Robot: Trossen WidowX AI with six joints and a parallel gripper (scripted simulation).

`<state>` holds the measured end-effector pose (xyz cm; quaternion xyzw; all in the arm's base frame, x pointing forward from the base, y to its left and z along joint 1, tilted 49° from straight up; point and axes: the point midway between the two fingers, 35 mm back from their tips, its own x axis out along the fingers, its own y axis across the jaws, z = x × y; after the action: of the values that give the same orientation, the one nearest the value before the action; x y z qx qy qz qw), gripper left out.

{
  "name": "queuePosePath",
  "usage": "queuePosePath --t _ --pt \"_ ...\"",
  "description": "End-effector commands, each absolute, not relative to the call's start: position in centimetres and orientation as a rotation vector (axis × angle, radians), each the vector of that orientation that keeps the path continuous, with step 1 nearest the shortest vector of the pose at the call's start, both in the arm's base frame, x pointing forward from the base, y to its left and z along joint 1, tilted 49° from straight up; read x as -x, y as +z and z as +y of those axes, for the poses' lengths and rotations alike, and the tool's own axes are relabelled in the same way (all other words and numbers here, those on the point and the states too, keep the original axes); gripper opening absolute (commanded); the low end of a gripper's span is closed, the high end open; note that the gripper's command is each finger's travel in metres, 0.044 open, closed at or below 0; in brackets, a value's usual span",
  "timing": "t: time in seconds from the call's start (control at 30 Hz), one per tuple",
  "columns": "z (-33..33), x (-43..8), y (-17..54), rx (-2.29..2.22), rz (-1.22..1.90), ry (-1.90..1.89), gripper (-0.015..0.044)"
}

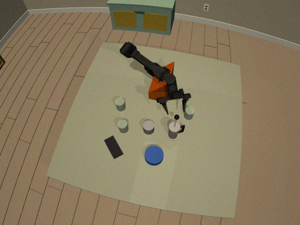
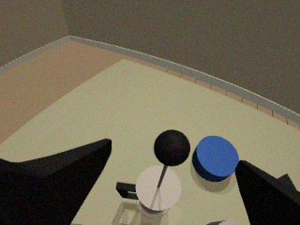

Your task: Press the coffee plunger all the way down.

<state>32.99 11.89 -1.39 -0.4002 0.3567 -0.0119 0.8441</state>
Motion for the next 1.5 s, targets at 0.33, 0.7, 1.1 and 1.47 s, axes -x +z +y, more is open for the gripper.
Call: queuePosePath --t 0.33,0.7,1.1,1.47 --pt "11.2 -34.8 -2.9 0.849 0.752 -0.019 0.044" --pt "11.1 -34.8 -3.0 0.849 0.752 -0.019 0.0204" --pt "11.1 -34.8 -3.0 0.849 0.752 -0.019 0.012" --pt "10.3 -34.9 -4.0 0.848 0.754 -0.019 0.012"
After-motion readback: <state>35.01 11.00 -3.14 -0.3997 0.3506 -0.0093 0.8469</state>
